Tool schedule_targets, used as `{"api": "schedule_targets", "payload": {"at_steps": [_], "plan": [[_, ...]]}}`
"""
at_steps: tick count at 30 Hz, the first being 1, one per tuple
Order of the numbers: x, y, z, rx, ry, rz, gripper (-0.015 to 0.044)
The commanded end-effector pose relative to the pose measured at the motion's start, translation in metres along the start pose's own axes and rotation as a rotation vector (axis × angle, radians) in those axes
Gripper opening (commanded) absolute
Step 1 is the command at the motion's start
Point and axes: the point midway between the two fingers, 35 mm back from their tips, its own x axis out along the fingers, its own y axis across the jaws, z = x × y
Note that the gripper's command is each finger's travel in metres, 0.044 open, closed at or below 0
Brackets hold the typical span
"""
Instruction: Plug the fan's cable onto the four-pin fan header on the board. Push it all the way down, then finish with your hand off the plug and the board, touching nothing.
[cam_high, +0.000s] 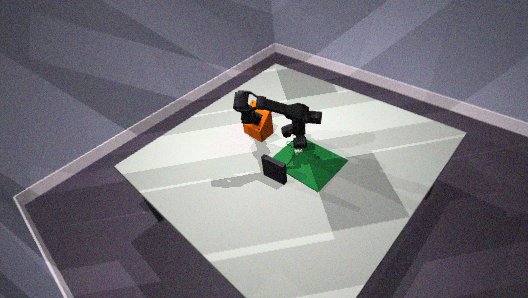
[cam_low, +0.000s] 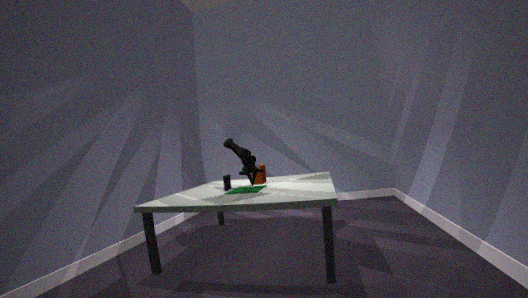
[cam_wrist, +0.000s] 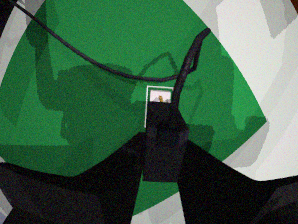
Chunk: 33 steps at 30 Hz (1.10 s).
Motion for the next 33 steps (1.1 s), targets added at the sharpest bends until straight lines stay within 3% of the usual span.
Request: {"api": "schedule_targets", "payload": {"at_steps": [1,33], "plan": [[0.0014,0.0000,0.0013,-0.012,-0.003,0.005,0.0000],[0.0060,-0.0002,0.0016,-0.022,-0.003,0.005,0.0000]]}}
